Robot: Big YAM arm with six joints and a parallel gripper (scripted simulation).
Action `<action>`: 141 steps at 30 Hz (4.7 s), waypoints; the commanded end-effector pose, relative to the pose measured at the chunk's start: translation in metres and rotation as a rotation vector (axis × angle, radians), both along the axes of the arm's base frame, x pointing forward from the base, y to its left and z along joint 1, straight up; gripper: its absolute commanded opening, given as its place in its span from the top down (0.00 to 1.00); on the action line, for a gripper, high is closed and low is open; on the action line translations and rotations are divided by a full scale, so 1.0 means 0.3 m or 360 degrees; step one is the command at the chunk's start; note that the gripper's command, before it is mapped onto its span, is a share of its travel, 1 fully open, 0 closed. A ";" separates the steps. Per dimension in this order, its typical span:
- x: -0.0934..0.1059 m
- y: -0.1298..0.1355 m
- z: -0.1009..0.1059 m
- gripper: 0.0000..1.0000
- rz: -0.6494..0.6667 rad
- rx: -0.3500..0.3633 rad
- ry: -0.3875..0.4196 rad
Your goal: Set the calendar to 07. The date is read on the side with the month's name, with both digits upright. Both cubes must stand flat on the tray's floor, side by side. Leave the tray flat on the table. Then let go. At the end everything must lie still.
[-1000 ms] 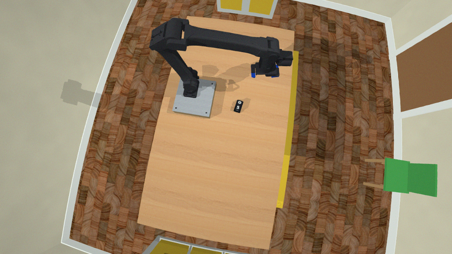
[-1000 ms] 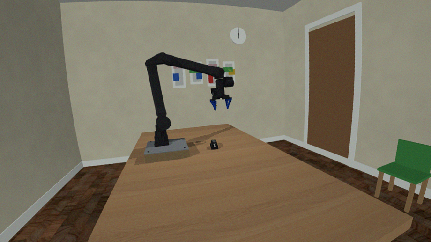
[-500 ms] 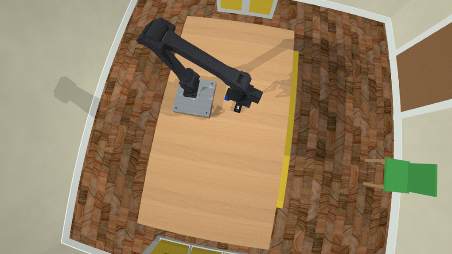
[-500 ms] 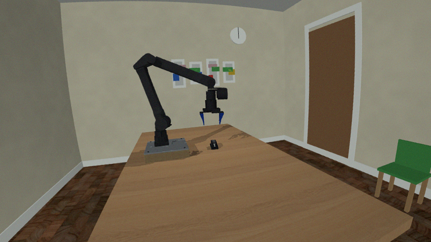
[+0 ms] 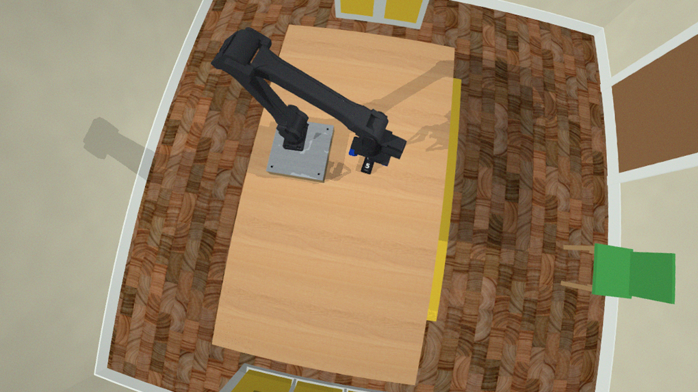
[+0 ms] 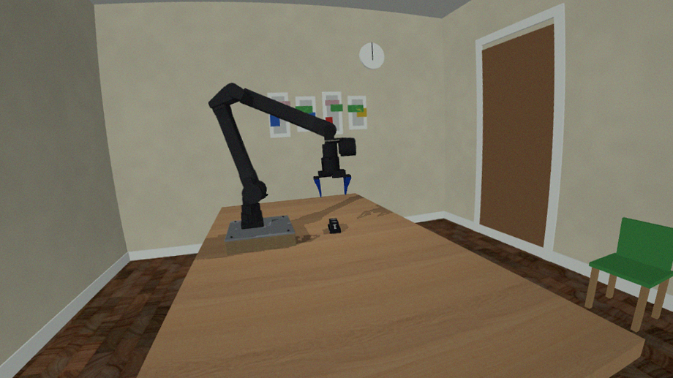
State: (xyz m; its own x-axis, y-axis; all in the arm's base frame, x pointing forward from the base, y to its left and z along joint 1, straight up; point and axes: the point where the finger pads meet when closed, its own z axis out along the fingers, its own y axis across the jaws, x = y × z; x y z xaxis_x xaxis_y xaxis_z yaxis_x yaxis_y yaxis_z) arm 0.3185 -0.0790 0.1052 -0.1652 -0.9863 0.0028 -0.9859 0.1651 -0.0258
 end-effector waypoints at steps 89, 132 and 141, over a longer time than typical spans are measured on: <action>0.007 -0.004 -0.314 0.53 0.0006 0.0010 0.0016; 0.018 -0.007 -0.313 0.53 0.0006 0.0007 0.0003; 0.018 -0.007 -0.313 0.53 0.0006 0.0007 0.0003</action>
State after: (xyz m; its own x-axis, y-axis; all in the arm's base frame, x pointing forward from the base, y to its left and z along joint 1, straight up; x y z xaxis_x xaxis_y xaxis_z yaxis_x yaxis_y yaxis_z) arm 0.3185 -0.0791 0.0083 -0.1640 -0.9865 0.0016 -0.9864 0.1640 -0.0096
